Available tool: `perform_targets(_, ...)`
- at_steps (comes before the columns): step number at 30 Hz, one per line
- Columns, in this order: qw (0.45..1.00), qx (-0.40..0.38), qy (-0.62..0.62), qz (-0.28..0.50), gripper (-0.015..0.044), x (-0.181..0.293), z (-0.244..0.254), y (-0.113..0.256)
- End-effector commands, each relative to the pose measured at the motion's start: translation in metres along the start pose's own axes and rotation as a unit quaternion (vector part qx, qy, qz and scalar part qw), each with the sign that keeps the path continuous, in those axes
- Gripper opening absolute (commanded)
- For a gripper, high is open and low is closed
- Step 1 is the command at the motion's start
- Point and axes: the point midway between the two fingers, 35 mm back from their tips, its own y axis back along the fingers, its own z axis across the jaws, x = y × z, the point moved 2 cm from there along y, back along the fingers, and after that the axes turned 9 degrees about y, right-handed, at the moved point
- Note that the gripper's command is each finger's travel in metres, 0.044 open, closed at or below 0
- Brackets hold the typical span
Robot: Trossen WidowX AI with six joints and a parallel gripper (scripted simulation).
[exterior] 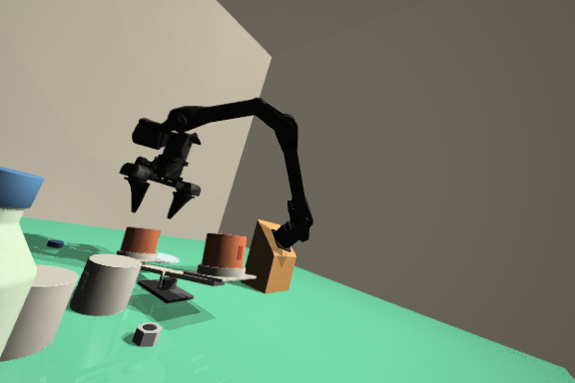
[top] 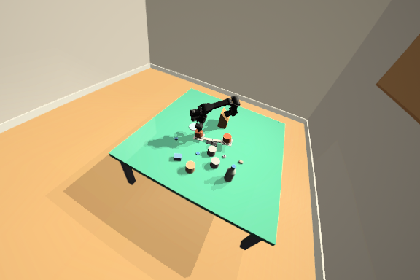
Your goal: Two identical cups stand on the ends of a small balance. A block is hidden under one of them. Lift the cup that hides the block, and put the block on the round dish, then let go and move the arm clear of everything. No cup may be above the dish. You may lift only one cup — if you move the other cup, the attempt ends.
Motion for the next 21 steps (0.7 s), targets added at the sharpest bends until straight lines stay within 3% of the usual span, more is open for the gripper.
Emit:
perform_targets(1, 1.000, 0.008, -0.020, -0.003, 0.0440, -0.004, 0.001, -0.002)
perform_targets(21, 1.000, 0.007, -0.020, -0.003, 0.0440, -0.005, 0.002, -0.033)
